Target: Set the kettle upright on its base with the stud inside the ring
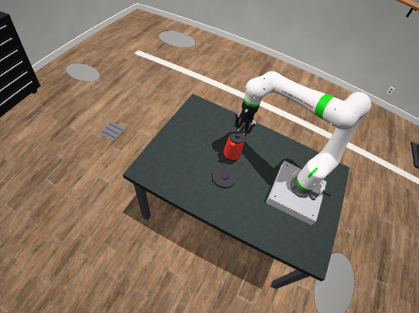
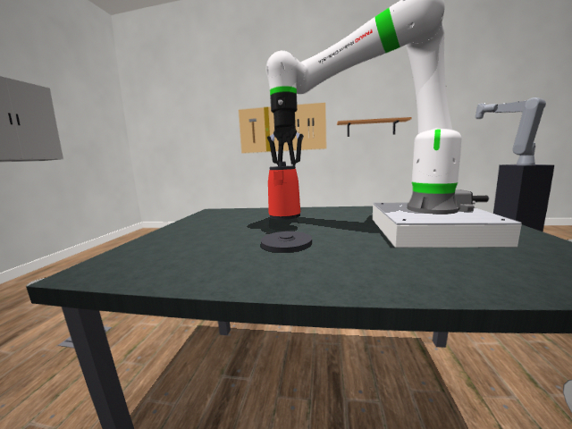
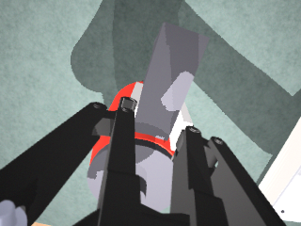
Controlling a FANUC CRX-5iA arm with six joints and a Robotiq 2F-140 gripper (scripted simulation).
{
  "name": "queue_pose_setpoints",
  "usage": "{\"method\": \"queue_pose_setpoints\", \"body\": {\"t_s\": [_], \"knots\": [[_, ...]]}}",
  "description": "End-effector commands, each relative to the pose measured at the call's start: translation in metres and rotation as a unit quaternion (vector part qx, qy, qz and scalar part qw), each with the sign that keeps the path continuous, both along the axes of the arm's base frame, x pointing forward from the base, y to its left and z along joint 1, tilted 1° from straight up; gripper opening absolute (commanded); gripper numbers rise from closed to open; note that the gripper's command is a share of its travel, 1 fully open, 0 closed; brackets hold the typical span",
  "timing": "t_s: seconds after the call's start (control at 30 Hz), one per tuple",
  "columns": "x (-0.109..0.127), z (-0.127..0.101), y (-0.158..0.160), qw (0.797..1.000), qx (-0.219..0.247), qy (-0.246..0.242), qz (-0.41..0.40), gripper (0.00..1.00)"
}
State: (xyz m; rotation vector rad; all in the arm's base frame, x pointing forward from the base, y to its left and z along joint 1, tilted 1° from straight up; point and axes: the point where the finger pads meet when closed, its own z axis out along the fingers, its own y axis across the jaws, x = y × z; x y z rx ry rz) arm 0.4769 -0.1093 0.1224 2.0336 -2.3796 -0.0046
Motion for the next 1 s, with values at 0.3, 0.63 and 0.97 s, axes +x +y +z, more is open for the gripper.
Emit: {"method": "queue_pose_setpoints", "body": {"t_s": [0.3, 0.63, 0.97], "knots": [[-0.004, 0.000, 0.043, 1.000, 0.000, 0.000, 0.000, 0.00], [-0.007, 0.000, 0.071, 1.000, 0.000, 0.000, 0.000, 0.00], [-0.010, 0.000, 0.102, 1.000, 0.000, 0.000, 0.000, 0.00]]}}
